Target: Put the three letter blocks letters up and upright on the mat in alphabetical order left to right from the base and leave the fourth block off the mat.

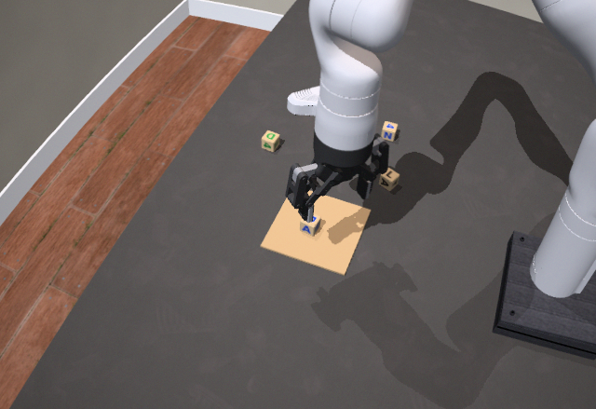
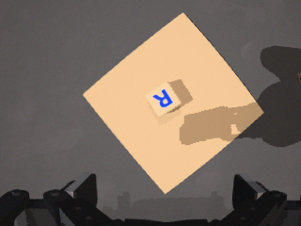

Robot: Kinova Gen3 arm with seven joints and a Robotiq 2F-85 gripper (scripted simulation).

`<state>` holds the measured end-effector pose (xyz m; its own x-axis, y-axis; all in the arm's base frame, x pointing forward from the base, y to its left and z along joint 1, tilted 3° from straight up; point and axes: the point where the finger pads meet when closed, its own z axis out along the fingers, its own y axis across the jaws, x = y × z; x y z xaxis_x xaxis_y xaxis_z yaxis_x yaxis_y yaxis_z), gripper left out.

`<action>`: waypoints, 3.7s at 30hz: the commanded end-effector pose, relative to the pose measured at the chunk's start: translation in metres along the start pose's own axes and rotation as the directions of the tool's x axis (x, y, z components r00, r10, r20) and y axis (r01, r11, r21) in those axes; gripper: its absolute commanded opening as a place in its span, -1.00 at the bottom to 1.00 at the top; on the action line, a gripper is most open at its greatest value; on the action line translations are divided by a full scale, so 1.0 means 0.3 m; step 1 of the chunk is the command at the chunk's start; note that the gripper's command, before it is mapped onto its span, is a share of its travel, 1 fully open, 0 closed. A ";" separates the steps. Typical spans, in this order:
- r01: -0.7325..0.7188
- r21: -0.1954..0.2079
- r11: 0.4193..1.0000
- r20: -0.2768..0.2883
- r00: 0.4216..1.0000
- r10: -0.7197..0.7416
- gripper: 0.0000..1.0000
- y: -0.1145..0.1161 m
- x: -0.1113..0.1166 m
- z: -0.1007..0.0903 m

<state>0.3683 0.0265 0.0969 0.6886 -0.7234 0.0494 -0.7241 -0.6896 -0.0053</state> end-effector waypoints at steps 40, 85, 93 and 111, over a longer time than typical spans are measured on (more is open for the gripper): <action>-0.001 0.001 1.000 -0.003 1.000 0.001 1.00 0.576 0.079 0.020; -0.001 0.001 1.000 -0.003 1.000 0.001 1.00 0.576 0.079 0.020; -0.001 0.001 1.000 -0.004 1.000 0.001 1.00 0.573 0.084 0.020; 0.007 0.020 1.000 -0.023 1.000 -0.007 1.00 0.252 0.496 -0.004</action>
<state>0.3833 -0.1475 0.1069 0.6822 -0.7262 0.0849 -0.7287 -0.6848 -0.0021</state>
